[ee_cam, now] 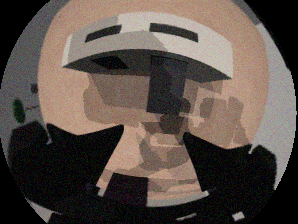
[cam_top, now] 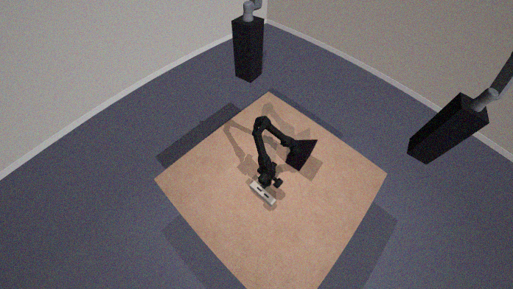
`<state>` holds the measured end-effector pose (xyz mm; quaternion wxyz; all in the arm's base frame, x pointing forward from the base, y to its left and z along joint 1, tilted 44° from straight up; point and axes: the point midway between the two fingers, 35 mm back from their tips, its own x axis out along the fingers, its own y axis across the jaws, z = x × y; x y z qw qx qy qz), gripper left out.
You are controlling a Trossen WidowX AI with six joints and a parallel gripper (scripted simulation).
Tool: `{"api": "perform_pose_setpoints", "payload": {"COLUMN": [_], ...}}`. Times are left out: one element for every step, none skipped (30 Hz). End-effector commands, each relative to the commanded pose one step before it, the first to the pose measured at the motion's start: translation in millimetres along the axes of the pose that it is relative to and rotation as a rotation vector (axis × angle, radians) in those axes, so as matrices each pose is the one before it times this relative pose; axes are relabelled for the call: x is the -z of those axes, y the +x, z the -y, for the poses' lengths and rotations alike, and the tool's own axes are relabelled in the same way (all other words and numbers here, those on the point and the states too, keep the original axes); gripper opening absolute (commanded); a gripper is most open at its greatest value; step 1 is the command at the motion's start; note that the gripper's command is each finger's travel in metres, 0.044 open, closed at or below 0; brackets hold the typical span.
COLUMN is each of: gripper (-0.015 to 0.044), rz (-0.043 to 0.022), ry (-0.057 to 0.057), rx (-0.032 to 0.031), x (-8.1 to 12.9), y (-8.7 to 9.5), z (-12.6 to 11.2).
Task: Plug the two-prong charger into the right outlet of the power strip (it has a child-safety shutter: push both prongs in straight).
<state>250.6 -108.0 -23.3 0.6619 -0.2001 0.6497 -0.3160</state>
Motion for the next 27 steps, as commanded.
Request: {"api": "perform_pose_setpoints", "payload": {"gripper": [0.044, 0.044, 0.044, 0.044, 0.044, 0.044, 0.044, 0.044, 0.044, 0.044, 0.044, 0.044, 0.044, 0.044, 0.044, 0.044, 0.044, 0.044, 0.044, 0.044, 0.044, 0.044, 0.044, 0.044, 0.044, 0.044, 0.044], "rz": [0.13285, 0.06812, 0.06746, 0.06675, 0.06599, 0.06517, 0.05322, 0.03163, 0.01049, 0.0, 0.0, 0.0, 0.0, 0.0, 0.0, 0.0, 0.0, 0.0, 0.0, 0.0, 0.0, 0.0, 0.0, 0.0, 0.0, 0.0, 0.0], "ry": [-0.0169, -0.0022, -0.0014, -0.0005, 0.0005, 0.0016, 0.0021, 0.0017, 0.0006, 0.0, 0.0, 0.0, 0.0, 0.0, 0.0, 0.0, 0.0, 0.0, 0.0, 0.0, 0.0, 0.0, 0.0, 0.0, 0.0, 0.0, 0.0], "rx": [0.00224, 0.00038, 0.00079, 0.0012, 0.00159, 0.00197, 0.00192, 0.00127, 0.00044, 0.0, 0.0, 0.0, 0.0, 0.0, 0.0, 0.0, 0.0, 0.0, 0.0, 0.0, 0.0, 0.0, 0.0, 0.0, 0.0, 0.0, 0.0], "x": [-4.79, -3.49, -3.56, -3.6, -3.63, -3.63, -3.02, -1.84, -0.62, 0.0, 0.0, 0.0, 0.0, 0.0, 0.0, 0.0, 0.0, 0.0, 0.0, 0.0, 0.0, 0.0, 0.0, 0.0, 0.0, 0.0, 0.0], "y": [-16.65, -8.01, -8.01, -8.0, -7.97, -7.94, -6.51, -3.87, -1.28, 0.0, 0.0, 0.0, 0.0, 0.0, 0.0, 0.0, 0.0, 0.0, 0.0, 0.0, 0.0, 0.0, 0.0, 0.0, 0.0, 0.0, 0.0], "z": [-1.15, -0.49, -0.32, -0.14, 0.05, 0.25, 0.36, 0.28, 0.11, 0.0, 0.0, 0.0, 0.0, 0.0, 0.0, 0.0, 0.0, 0.0, 0.0, 0.0, 0.0, 0.0, 0.0, 0.0, 0.0, 0.0, 0.0]}}
